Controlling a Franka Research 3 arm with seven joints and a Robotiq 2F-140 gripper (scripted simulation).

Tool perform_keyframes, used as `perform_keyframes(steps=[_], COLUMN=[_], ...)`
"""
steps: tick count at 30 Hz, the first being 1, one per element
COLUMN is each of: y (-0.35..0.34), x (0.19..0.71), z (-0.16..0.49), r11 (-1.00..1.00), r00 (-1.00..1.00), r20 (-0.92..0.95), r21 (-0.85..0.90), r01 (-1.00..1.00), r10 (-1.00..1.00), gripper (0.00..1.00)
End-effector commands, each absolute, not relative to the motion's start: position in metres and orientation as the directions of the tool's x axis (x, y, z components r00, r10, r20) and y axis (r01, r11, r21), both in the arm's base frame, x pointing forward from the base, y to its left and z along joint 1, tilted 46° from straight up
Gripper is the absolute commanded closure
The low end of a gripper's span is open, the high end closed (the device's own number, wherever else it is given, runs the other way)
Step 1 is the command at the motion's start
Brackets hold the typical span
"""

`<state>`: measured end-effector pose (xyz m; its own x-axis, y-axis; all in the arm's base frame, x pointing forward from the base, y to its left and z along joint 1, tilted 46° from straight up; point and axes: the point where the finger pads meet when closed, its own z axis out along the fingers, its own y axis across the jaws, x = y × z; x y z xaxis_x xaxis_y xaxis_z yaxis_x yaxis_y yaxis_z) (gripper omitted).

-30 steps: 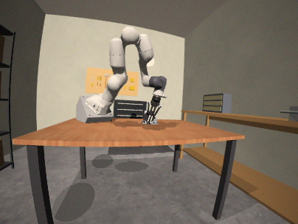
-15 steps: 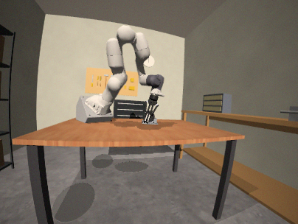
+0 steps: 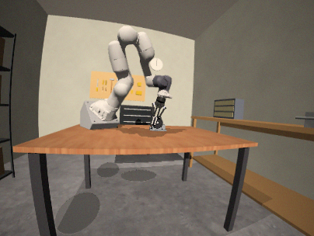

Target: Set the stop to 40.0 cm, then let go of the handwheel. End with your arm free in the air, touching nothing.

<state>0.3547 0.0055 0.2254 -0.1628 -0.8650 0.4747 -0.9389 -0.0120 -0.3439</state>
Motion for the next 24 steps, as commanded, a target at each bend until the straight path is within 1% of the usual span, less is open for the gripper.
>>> perform_keyframes(steps=[1, 17, 24], y=[0.009, 0.024, 0.026], x=[0.348, 0.360, 0.375], z=[0.230, 0.261, 0.268], r11=[-0.010, -0.010, -0.010], r00=[-0.158, -0.158, -0.158], r20=[0.476, 0.476, 0.476], r21=[-0.332, -0.332, -0.332], r01=[-0.943, -0.943, -0.943], r10=[-0.865, -0.865, -0.865], gripper=[0.96, 0.96, 0.96])
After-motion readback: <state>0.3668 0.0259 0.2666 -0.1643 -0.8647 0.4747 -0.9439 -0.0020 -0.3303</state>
